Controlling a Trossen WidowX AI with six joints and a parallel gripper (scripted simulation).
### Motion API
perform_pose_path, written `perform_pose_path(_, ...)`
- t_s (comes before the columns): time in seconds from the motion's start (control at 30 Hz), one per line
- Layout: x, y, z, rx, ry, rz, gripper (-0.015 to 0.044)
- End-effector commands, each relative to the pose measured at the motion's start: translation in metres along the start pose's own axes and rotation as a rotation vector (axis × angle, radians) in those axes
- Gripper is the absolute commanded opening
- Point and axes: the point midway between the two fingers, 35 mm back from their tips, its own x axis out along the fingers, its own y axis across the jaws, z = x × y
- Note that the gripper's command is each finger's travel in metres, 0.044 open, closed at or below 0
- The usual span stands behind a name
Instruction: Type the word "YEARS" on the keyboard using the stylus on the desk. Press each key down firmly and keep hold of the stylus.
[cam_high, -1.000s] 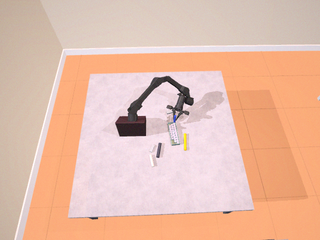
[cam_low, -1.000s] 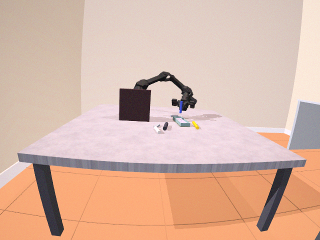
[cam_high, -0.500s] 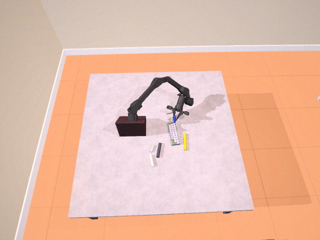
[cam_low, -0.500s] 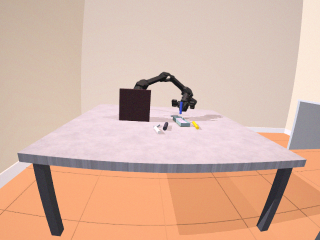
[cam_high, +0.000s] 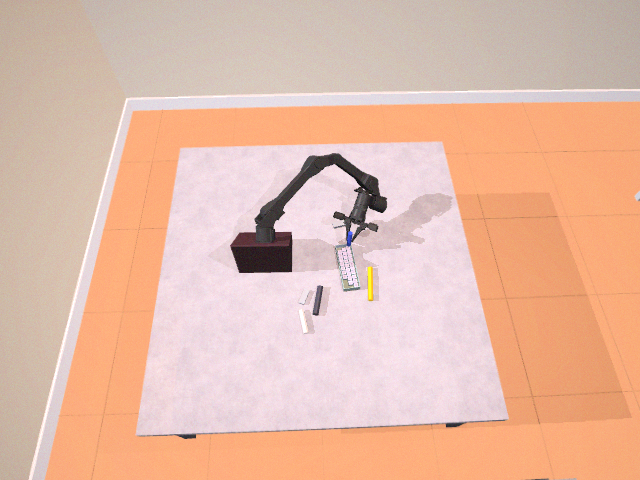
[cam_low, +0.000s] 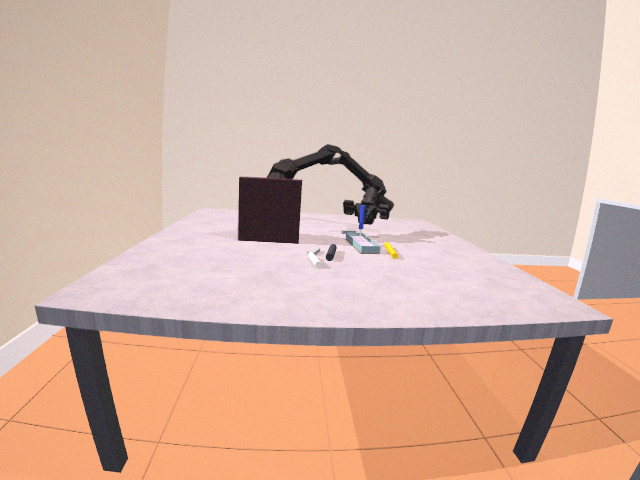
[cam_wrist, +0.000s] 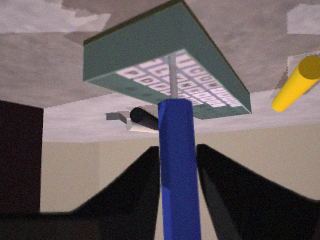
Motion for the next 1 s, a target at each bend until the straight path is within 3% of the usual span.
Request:
perform_pose_path(0.0,0.001,0.000,0.003,0.004,-0.004,0.001,0.0081)
perform_pose_path(0.7,0.002,0.000,0.005,0.004,-0.004,0.001,0.0081)
perform_pose_path(0.97,-0.013,0.001,-0.023,0.004,-0.002,0.000,0.0081)
